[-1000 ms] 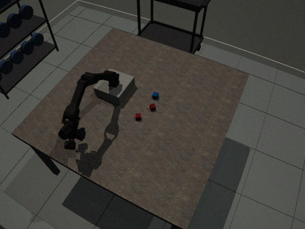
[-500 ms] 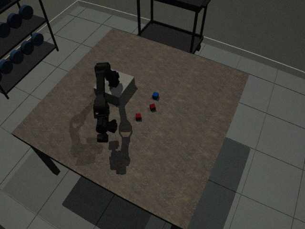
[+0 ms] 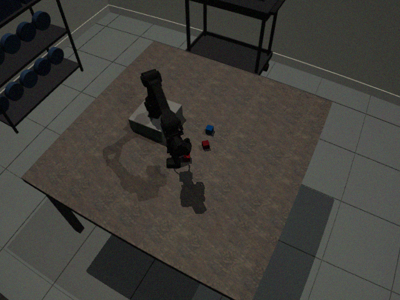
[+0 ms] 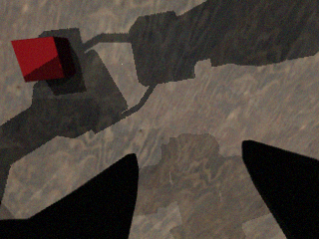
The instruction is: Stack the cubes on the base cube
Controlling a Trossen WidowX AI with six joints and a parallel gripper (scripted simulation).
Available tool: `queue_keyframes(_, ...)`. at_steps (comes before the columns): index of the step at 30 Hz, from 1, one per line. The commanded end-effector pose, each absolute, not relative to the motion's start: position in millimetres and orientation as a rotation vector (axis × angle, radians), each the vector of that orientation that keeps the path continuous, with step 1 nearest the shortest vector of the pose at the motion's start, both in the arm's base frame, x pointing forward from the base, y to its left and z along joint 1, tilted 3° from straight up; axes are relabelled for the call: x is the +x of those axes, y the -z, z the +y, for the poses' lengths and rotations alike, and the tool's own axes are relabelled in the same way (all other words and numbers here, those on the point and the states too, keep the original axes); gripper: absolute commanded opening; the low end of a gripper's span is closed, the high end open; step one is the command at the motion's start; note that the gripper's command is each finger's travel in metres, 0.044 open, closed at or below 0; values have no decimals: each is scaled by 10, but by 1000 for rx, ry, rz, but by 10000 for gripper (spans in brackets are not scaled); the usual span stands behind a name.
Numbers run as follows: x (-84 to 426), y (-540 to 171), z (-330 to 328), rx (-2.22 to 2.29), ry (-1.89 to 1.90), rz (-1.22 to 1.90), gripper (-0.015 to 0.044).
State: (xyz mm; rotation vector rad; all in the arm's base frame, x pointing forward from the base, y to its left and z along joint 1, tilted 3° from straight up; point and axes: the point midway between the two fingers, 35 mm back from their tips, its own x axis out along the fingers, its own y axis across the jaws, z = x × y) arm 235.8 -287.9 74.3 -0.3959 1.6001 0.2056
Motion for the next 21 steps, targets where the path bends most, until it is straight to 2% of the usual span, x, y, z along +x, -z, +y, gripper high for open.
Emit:
queue_keyframes(1, 2440, -734, -2518, -357, -226, 1590, 265)
queue_keyframes(9, 2518, -716, -1790, -288, -264, 1586, 265)
queue_keyframes(21, 2496, -92, -1764, -284, -266, 1587, 265)
